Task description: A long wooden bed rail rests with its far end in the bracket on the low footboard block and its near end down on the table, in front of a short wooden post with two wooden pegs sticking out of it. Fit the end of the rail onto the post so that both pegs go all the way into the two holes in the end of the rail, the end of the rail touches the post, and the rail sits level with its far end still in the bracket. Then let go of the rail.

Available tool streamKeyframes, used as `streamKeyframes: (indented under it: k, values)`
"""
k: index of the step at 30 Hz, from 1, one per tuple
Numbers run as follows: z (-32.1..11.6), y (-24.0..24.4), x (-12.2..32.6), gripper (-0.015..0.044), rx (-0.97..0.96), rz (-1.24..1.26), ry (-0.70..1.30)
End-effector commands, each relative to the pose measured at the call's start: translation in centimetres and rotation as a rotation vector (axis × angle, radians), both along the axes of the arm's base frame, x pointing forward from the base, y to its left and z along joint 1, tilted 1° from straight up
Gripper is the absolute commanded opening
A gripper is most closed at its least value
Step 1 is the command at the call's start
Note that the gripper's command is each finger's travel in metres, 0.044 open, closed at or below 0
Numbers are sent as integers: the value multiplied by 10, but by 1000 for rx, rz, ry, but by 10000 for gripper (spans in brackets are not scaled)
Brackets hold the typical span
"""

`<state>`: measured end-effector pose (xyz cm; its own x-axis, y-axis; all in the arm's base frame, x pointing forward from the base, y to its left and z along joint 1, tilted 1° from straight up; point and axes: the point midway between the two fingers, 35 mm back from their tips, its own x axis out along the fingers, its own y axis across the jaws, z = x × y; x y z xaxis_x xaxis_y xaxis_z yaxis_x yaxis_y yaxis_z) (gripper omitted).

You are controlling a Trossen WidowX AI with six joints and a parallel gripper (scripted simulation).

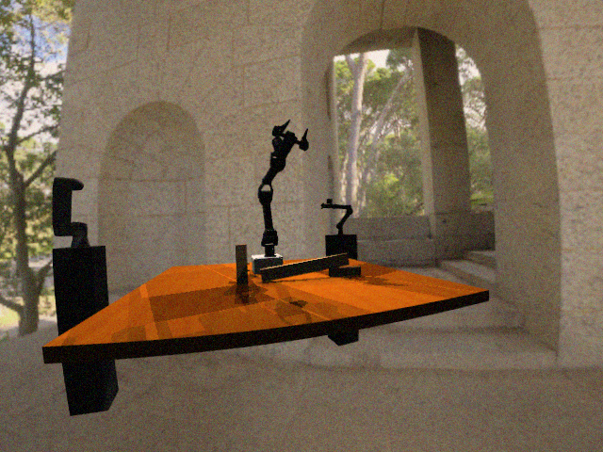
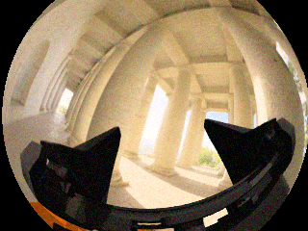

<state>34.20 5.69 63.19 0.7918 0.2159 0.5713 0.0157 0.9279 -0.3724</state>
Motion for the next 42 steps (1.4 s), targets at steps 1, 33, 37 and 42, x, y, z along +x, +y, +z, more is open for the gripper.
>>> streamKeyframes:
  k: [1,33,37,42]
  values:
    - [-52,-7,40,440,-103,-91,162]
    - [-544,-99,9,440,-1159,116,1626]
    - [-578,-103,-34,440,-1260,299,1760]
    - [-582,-105,-45,440,-1275,333,1780]
